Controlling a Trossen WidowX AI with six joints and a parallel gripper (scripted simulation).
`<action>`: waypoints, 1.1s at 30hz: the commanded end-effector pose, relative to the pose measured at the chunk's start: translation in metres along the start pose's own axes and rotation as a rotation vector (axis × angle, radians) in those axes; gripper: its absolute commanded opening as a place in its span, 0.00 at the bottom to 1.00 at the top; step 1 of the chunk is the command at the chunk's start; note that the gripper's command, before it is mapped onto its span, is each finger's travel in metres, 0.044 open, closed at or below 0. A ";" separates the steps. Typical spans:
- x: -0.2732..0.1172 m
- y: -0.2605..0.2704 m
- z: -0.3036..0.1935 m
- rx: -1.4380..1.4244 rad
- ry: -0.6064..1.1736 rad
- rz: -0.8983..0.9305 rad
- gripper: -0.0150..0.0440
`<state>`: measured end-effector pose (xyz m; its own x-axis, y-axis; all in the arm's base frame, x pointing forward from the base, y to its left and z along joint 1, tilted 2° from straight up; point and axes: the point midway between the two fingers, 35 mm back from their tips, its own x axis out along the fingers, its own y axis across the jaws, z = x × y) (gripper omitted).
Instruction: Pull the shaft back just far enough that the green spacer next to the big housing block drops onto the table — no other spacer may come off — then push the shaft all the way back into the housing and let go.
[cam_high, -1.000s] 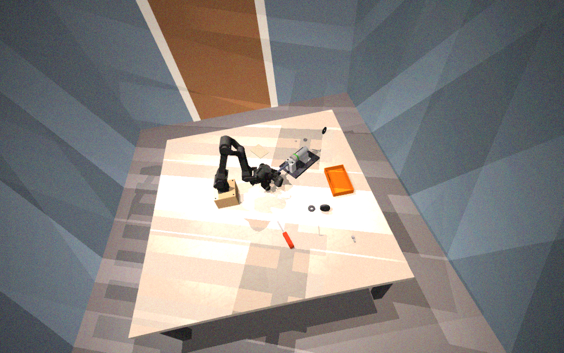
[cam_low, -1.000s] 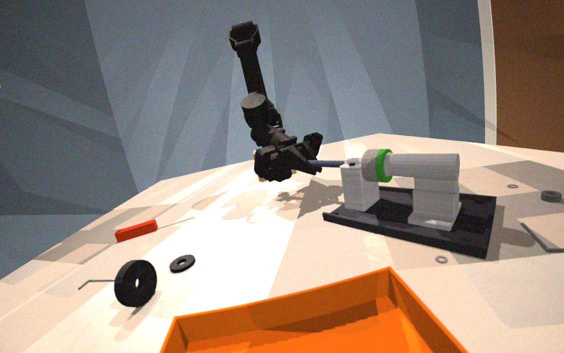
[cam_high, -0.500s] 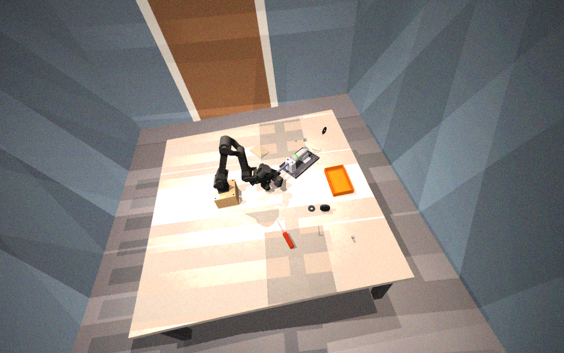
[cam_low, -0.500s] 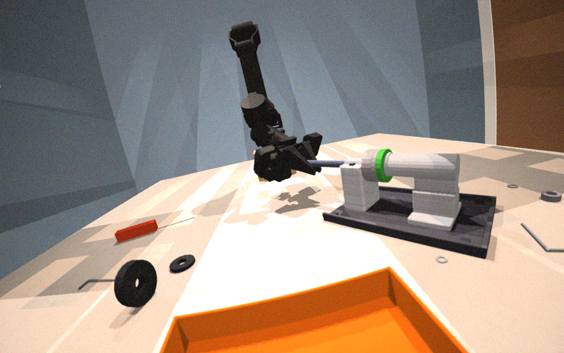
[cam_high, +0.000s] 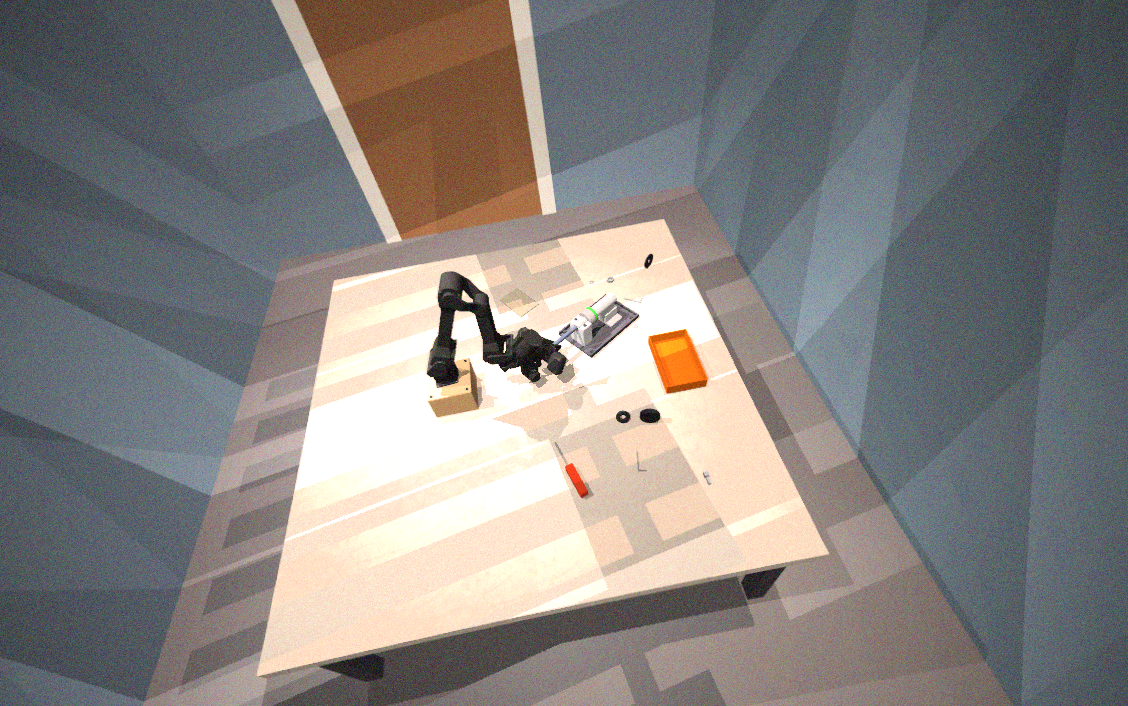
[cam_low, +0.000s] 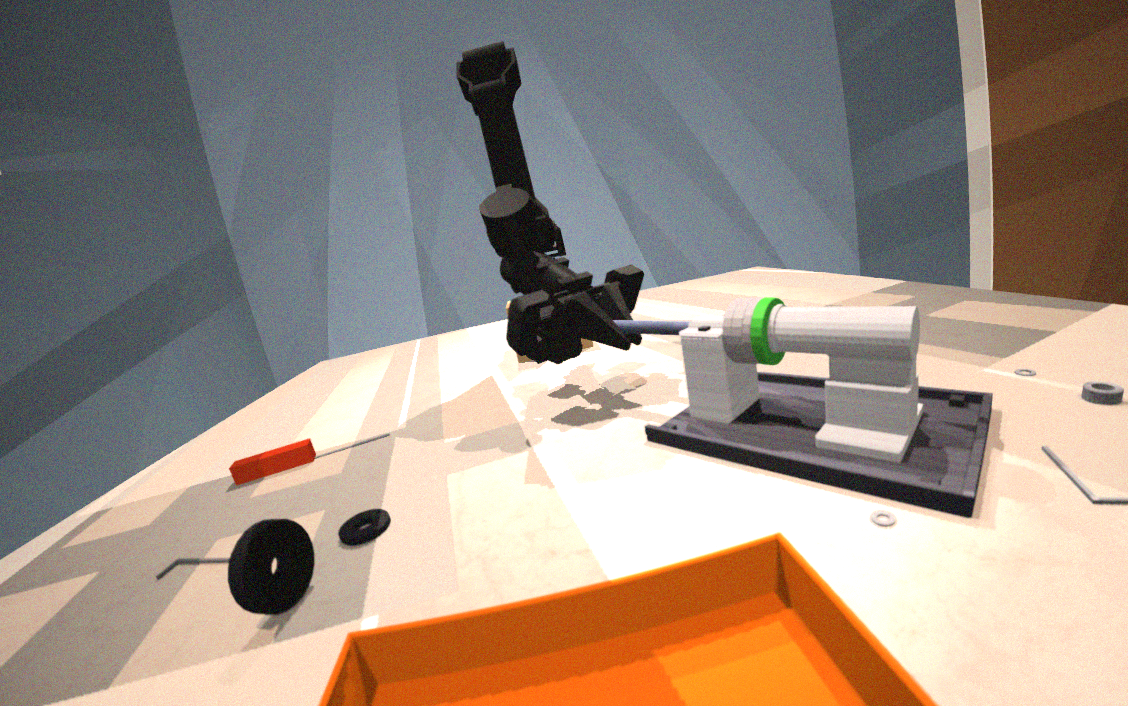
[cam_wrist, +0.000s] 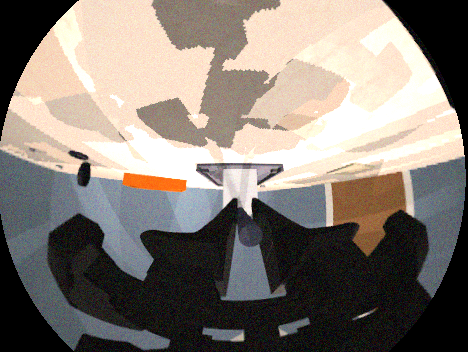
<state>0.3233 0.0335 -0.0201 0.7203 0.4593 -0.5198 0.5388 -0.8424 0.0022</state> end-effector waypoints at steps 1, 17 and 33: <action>-0.001 -0.001 0.000 -0.004 0.002 -0.003 0.25; -0.002 -0.001 0.001 -0.004 0.002 -0.003 0.25; -0.003 -0.001 0.002 -0.004 0.002 -0.003 0.25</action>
<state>0.3207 0.0318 -0.0200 0.7204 0.4593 -0.5197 0.5389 -0.8423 0.0027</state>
